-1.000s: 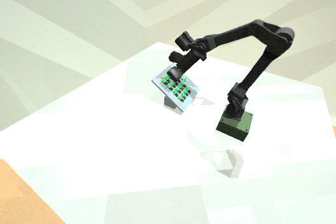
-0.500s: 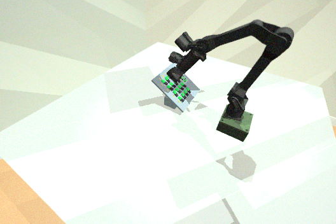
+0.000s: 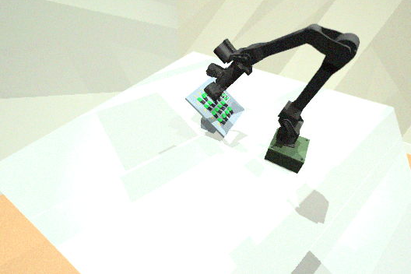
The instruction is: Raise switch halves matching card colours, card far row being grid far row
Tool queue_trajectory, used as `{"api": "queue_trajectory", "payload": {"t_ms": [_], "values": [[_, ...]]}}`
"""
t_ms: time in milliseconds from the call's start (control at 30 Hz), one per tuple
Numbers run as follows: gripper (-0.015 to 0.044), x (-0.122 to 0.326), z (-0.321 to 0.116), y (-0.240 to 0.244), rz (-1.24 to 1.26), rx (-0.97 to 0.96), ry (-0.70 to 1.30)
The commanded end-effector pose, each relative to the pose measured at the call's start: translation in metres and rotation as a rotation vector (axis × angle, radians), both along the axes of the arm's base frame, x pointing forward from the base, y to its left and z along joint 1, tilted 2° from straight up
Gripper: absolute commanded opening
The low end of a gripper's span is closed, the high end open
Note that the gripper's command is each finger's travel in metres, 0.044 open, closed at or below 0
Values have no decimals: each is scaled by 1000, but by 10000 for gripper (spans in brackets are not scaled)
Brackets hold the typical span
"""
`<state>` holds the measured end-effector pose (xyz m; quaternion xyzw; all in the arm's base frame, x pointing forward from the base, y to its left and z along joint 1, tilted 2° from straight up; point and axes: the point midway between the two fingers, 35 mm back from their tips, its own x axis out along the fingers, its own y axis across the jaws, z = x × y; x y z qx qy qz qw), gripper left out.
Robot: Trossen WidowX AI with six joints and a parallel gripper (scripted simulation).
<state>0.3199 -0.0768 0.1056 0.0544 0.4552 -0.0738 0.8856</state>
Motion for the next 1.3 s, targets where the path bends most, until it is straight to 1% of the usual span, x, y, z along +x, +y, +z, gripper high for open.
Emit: {"api": "queue_trajectory", "payload": {"t_ms": [0, 1267], "values": [[0, 0, -1, 0, 1, -1, 1], [0, 3, -5, 0, 1, -1, 1]]}}
